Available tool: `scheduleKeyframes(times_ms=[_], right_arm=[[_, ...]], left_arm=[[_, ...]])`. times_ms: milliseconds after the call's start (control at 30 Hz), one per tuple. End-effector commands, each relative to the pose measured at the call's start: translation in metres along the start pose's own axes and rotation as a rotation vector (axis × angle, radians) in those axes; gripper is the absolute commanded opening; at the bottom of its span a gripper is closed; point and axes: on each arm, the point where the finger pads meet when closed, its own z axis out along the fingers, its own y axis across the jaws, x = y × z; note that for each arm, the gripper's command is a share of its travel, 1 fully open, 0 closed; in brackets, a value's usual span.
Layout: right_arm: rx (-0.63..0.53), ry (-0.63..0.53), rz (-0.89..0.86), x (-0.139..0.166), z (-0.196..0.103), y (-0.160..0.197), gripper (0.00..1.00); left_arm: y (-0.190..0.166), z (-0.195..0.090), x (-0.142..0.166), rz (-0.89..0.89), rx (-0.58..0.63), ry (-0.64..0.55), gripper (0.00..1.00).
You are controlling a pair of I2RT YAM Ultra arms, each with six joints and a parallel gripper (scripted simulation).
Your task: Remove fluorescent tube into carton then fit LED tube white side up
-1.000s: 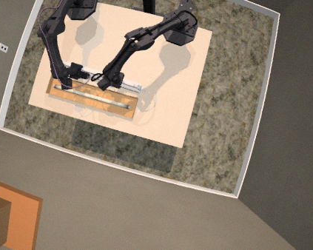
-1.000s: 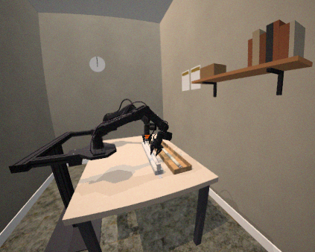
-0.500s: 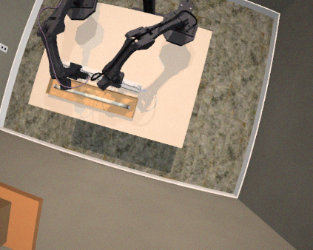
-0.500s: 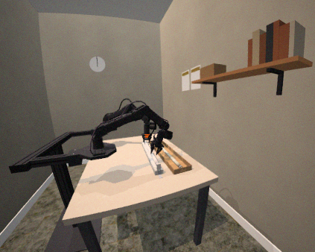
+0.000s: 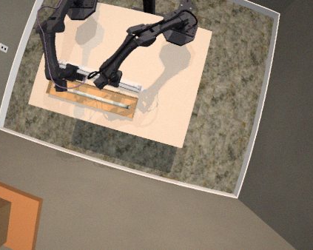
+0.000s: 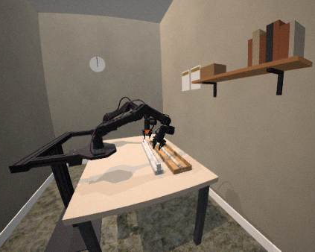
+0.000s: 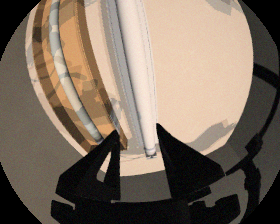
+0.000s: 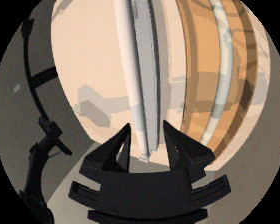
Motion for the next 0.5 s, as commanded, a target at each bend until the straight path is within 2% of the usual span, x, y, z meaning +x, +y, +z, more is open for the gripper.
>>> scheduleKeyframes(times_ms=[0,33,200,467], right_arm=[[0.025,-0.011,-0.017,-0.003,-0.020,0.002,0.49],[-0.007,-0.004,-0.013,0.000,-0.012,0.009,0.49],[0.002,-0.006,-0.011,0.001,-0.015,0.008,0.49],[0.117,0.007,-0.013,-0.009,-0.012,-0.010,0.49]], left_arm=[[0.000,-0.009,-0.004,0.003,-0.017,-0.014,0.49],[-0.001,-0.008,-0.004,0.003,-0.014,-0.012,0.49],[-0.001,-0.011,-0.003,0.003,-0.015,-0.013,0.49],[0.007,-0.006,-0.012,0.016,-0.111,-0.003,0.49]])
